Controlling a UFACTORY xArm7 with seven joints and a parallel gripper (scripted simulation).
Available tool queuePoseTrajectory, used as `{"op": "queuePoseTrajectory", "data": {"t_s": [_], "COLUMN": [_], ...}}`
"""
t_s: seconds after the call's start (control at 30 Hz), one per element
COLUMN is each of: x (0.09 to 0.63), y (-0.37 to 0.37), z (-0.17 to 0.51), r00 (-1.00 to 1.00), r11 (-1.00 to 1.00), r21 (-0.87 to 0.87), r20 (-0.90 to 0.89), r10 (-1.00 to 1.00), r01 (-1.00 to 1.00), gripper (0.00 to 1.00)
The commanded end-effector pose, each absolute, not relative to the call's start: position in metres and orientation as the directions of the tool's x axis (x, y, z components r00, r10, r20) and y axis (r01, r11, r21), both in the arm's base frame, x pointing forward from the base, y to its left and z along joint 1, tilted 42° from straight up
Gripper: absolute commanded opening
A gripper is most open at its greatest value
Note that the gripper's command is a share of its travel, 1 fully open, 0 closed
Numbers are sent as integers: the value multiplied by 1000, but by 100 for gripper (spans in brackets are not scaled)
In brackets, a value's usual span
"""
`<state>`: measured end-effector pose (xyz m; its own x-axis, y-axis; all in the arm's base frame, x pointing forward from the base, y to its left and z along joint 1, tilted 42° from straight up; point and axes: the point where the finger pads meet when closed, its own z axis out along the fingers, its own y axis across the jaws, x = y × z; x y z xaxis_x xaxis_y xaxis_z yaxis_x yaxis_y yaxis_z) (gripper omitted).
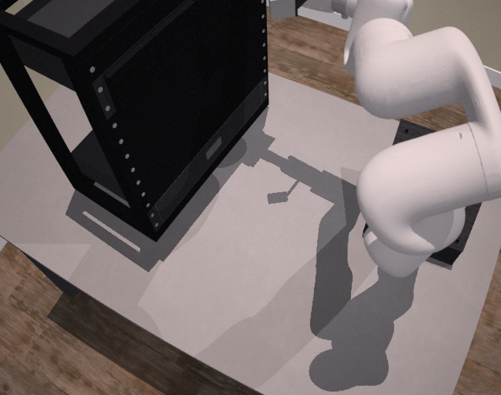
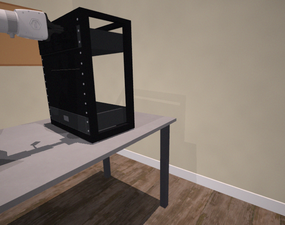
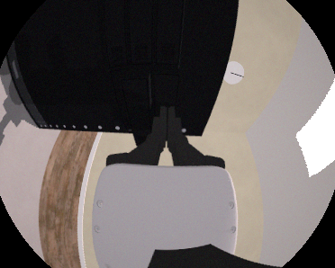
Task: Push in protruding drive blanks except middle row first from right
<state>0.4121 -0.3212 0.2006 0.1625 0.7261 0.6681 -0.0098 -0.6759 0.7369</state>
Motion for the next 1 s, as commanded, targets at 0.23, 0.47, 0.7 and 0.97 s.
{"op": "queuePoseTrajectory", "data": {"t_s": [0.23,0.47,0.7,0.97], "x": [414,422,423,424], "y": [-323,-324,-325,-325], "z": [202,201,201,201], "r00": [163,163,163,163], "r11": [-674,-674,-674,-674], "r21": [739,739,739,739], "r20": [667,667,667,667], "r10": [728,728,728,728], "r01": [-13,-13,-13,-13], "gripper": [0,0,0,0]}}
